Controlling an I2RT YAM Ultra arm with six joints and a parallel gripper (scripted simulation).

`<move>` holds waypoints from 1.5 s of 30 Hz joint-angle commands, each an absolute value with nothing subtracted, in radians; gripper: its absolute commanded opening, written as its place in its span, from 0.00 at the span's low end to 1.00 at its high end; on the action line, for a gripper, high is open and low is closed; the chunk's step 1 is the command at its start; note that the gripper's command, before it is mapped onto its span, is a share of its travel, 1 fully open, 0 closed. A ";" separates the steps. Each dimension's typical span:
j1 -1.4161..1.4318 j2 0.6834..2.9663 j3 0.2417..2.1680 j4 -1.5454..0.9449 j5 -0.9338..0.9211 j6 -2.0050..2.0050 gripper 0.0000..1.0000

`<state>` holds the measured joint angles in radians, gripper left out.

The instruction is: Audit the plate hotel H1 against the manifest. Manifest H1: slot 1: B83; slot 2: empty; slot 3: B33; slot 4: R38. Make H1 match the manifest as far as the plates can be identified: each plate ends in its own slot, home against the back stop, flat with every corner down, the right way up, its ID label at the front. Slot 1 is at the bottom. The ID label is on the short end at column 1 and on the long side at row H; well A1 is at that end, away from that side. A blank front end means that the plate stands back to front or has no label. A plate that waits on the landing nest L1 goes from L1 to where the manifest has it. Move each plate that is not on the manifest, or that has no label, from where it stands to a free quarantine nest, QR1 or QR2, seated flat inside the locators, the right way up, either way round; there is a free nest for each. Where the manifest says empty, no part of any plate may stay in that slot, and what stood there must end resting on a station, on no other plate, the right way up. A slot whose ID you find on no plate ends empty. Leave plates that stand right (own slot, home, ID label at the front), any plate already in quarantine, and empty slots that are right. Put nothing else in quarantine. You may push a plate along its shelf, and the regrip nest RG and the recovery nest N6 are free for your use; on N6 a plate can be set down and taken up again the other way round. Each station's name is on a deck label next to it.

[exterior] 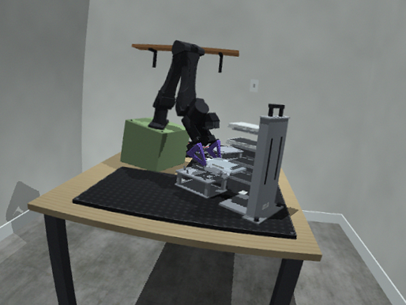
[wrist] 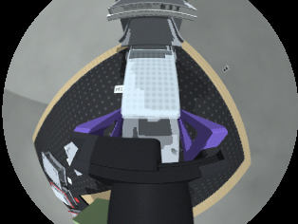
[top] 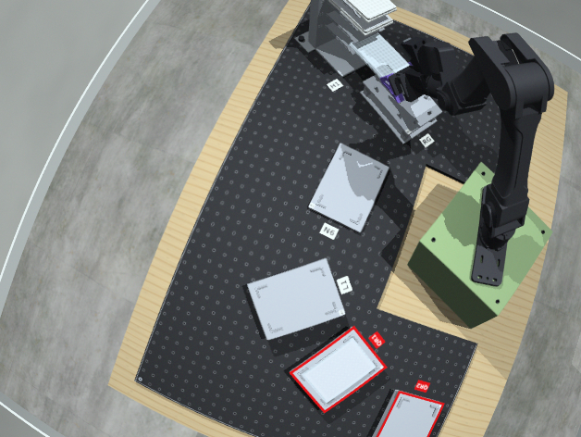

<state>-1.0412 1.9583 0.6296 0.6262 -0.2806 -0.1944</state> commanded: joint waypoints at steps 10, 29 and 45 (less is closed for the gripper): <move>-1.024 1.973 0.687 0.616 -0.274 -0.184 0.86; -1.014 2.013 0.732 0.609 -0.263 -0.176 0.86; -1.006 2.029 0.770 0.597 -0.257 -0.170 0.86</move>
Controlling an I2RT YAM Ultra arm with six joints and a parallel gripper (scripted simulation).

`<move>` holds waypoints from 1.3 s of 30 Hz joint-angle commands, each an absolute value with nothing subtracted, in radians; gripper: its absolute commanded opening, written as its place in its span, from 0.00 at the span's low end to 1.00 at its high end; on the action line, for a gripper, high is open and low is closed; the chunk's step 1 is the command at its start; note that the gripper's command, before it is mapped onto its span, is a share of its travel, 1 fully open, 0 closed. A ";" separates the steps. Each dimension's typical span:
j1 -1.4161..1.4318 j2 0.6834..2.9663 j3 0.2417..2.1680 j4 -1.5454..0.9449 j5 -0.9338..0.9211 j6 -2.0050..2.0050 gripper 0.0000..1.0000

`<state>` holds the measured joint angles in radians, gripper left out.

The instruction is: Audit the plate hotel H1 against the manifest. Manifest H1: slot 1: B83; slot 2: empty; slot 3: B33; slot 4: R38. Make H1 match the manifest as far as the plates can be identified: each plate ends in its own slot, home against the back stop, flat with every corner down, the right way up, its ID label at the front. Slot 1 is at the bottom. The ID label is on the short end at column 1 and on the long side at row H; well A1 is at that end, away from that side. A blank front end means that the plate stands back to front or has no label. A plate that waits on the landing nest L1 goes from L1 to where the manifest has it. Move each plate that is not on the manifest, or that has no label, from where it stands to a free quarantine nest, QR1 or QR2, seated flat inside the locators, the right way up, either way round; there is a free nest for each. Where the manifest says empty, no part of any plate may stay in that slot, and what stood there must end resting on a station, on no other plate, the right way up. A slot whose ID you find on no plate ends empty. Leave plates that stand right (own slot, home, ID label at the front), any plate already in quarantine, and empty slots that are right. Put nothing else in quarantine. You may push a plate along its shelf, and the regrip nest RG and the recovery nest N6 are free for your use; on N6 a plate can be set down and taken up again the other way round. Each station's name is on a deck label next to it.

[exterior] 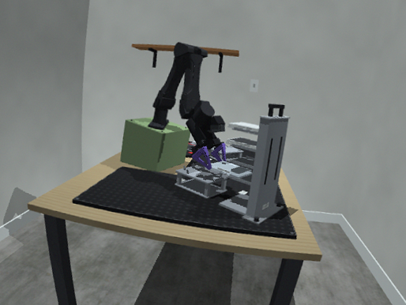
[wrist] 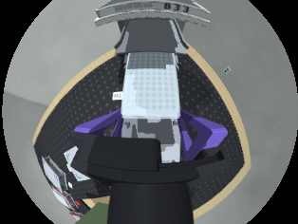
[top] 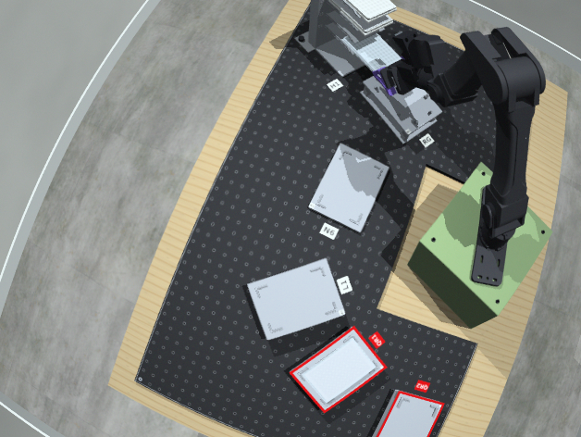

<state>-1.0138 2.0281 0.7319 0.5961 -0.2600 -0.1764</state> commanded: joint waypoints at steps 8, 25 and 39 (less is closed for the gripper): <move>-0.999 2.044 0.786 0.592 -0.255 -0.168 0.86; -1.008 2.036 0.772 0.594 -0.255 -0.171 0.86; -0.993 2.070 0.811 0.595 -0.250 -0.164 0.86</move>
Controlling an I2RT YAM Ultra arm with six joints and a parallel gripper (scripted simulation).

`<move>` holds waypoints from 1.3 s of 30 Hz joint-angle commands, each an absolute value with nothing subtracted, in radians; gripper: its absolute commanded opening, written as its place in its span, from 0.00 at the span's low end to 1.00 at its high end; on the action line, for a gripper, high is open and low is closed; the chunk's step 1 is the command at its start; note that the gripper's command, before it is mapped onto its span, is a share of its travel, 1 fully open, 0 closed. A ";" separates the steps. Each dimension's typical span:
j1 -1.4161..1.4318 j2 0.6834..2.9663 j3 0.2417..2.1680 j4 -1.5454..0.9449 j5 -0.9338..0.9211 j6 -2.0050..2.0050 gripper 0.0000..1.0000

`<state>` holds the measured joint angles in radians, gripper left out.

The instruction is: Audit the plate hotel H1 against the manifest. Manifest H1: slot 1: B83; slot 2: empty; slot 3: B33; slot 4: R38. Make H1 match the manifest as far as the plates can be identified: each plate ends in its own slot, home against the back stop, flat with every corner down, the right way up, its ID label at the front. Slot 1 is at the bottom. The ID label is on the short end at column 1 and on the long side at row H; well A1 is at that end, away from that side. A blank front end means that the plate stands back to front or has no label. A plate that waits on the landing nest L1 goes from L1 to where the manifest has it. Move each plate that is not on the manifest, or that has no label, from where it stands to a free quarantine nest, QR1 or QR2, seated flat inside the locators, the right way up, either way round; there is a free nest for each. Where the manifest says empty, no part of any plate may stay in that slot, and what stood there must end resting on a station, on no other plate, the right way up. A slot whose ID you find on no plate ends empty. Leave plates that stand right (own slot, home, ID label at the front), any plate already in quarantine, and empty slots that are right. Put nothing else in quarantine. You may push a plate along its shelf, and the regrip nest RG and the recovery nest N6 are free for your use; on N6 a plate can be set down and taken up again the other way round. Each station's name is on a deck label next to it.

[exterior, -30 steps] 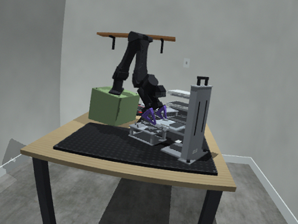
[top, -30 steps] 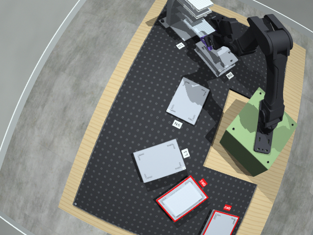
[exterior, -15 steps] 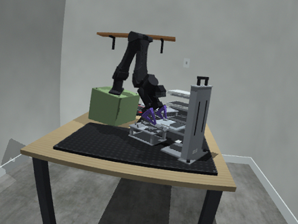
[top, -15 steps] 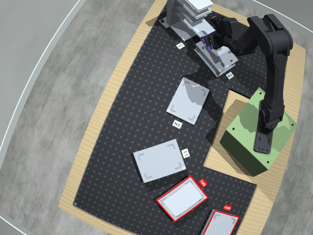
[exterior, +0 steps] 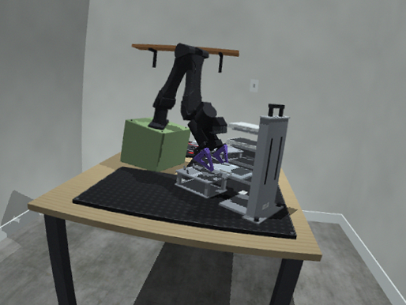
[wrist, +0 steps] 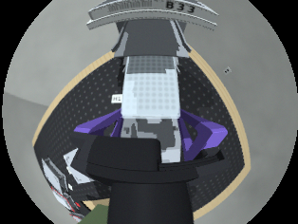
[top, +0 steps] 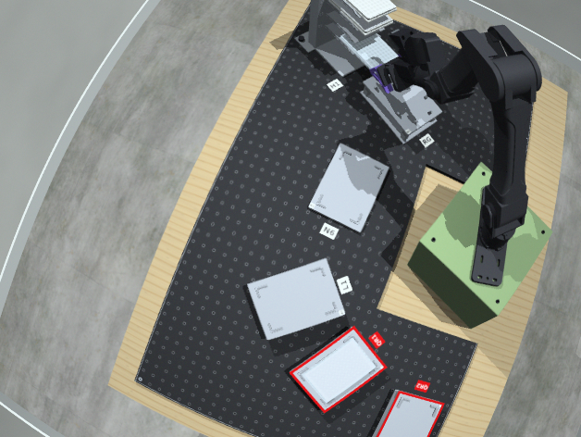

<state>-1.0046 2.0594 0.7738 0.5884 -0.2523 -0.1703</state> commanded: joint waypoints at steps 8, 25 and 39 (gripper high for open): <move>-0.990 2.084 0.827 0.590 -0.245 -0.161 0.86; -0.982 2.119 0.868 0.575 -0.238 -0.156 0.86; -0.986 2.124 0.875 0.584 -0.238 -0.157 0.86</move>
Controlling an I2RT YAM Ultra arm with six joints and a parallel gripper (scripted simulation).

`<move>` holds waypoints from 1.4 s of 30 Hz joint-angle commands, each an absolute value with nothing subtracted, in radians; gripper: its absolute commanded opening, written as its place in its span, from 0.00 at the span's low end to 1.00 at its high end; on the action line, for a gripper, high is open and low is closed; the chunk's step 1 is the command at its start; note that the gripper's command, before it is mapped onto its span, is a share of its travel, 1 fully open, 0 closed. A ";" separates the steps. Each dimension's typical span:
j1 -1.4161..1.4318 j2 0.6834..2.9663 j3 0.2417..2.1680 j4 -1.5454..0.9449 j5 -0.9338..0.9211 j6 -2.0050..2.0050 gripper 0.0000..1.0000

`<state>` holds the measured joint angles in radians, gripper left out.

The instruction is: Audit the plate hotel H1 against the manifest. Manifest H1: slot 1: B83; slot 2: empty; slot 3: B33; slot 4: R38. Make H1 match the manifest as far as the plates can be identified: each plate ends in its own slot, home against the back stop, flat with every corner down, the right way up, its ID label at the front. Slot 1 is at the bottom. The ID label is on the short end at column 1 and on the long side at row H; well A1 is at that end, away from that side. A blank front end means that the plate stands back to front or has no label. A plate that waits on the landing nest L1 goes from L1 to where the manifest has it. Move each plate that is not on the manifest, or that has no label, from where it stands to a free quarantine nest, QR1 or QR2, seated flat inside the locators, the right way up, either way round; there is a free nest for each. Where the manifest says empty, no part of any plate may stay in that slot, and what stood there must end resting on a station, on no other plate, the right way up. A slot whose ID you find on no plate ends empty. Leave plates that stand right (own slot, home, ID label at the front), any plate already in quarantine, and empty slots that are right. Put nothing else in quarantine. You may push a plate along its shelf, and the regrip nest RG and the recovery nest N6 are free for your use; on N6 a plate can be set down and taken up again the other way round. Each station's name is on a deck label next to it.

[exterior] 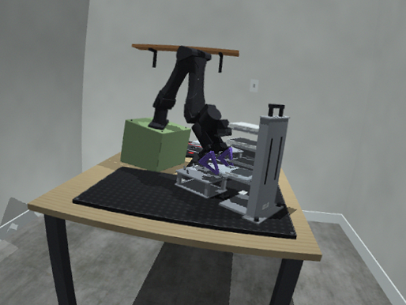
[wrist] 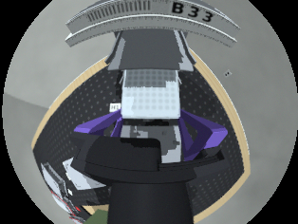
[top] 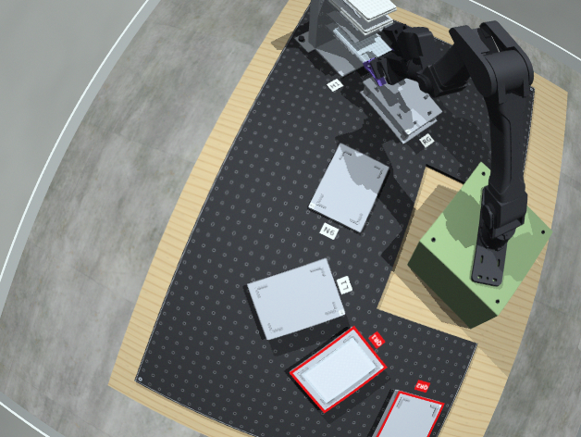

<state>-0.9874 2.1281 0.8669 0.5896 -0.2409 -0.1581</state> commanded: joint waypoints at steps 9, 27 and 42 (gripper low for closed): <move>-0.986 2.124 0.875 0.584 -0.238 -0.157 0.86; -0.986 2.124 0.875 0.584 -0.238 -0.157 0.86; -0.986 2.128 0.875 0.587 -0.238 -0.157 1.00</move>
<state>-0.9874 2.1292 0.8665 0.5888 -0.2401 -0.1581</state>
